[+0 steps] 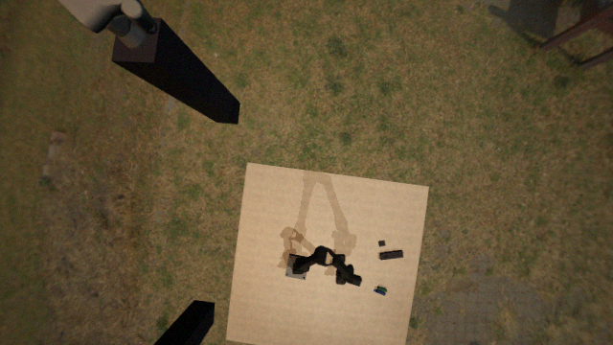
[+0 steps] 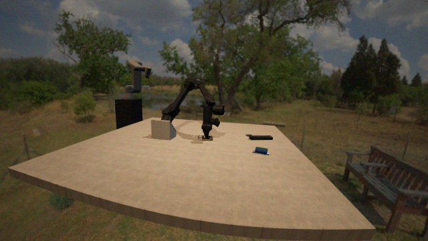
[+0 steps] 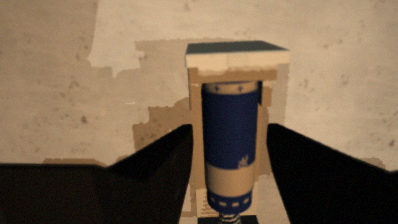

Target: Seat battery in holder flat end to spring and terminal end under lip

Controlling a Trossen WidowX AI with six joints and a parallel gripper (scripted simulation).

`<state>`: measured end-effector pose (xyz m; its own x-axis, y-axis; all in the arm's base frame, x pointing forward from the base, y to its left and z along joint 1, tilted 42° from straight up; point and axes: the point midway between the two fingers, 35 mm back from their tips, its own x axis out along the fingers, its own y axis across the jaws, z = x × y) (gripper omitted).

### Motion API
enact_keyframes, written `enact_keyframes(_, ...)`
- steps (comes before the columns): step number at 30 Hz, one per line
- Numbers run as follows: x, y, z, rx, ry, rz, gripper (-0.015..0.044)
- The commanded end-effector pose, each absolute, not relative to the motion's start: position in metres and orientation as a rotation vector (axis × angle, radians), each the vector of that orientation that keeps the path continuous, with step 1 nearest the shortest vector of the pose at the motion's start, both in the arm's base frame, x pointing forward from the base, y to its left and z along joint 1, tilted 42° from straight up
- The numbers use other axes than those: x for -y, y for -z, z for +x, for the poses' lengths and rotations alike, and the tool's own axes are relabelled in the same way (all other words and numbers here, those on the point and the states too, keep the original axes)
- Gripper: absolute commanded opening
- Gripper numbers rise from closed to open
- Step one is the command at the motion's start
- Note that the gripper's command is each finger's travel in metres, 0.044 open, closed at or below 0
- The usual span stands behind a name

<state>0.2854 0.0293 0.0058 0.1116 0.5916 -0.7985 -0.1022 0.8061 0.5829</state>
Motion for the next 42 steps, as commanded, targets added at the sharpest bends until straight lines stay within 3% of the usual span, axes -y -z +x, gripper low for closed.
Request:
enact_keyframes(1, -0.026, -0.009, 0.285, -1.372, -0.534, 0.434, 0.0172)
enact_keyframes(10, -0.02, -0.016, 0.284, -1.372, -0.535, 0.432, 0.0172)
enact_keyframes(20, 0.028, -0.069, 0.277, -1.375, -0.532, 0.43, 0.0434)
enact_keyframes(42, 0.03, -0.069, 0.277, -1.374, -0.532, 0.429, 0.044)
